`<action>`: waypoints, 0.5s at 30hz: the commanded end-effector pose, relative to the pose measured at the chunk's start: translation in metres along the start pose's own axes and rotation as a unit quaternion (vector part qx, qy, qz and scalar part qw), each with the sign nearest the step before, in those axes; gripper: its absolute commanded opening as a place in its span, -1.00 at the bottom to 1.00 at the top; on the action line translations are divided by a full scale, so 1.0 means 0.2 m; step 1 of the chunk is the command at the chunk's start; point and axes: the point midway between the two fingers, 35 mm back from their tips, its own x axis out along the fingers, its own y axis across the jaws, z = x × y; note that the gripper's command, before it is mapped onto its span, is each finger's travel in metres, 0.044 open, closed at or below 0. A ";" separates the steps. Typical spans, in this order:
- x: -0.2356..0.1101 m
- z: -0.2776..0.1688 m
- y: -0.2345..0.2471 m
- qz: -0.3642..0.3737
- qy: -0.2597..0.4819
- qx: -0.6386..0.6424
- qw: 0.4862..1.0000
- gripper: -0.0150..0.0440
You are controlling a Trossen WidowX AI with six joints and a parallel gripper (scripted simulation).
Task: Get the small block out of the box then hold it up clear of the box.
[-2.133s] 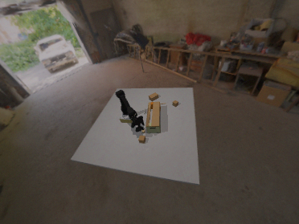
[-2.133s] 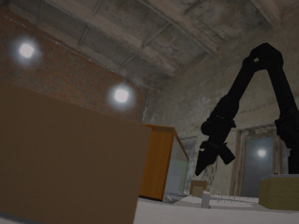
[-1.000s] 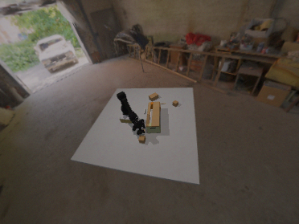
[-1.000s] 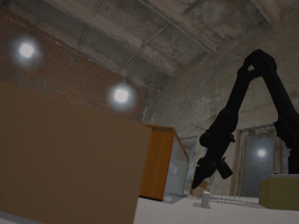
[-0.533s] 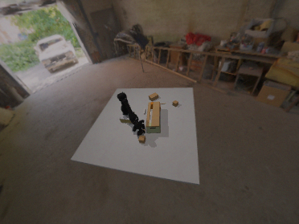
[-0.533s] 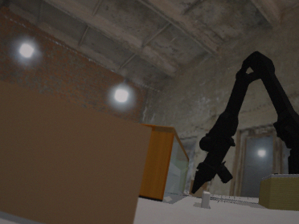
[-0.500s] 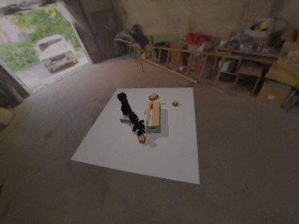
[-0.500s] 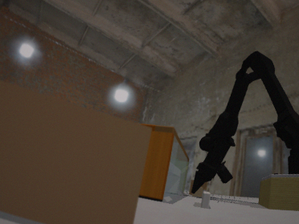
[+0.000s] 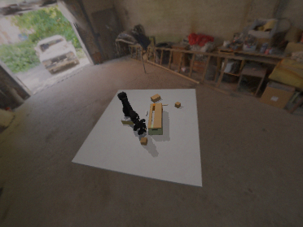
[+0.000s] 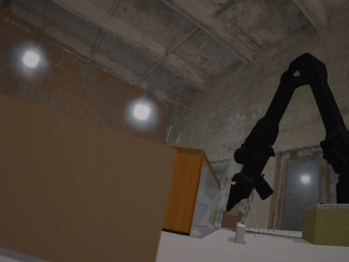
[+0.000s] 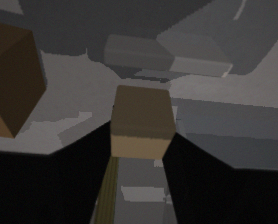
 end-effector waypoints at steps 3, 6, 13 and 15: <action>-0.09 -0.04 0.01 0.006 0.003 -0.004 1.000 -0.49; -0.11 -0.05 -0.01 0.011 0.002 0.007 1.000 -0.49; -0.22 -0.07 -0.09 0.037 -0.003 0.058 0.998 -0.49; -0.25 -0.08 -0.11 0.044 -0.004 0.073 0.996 -0.49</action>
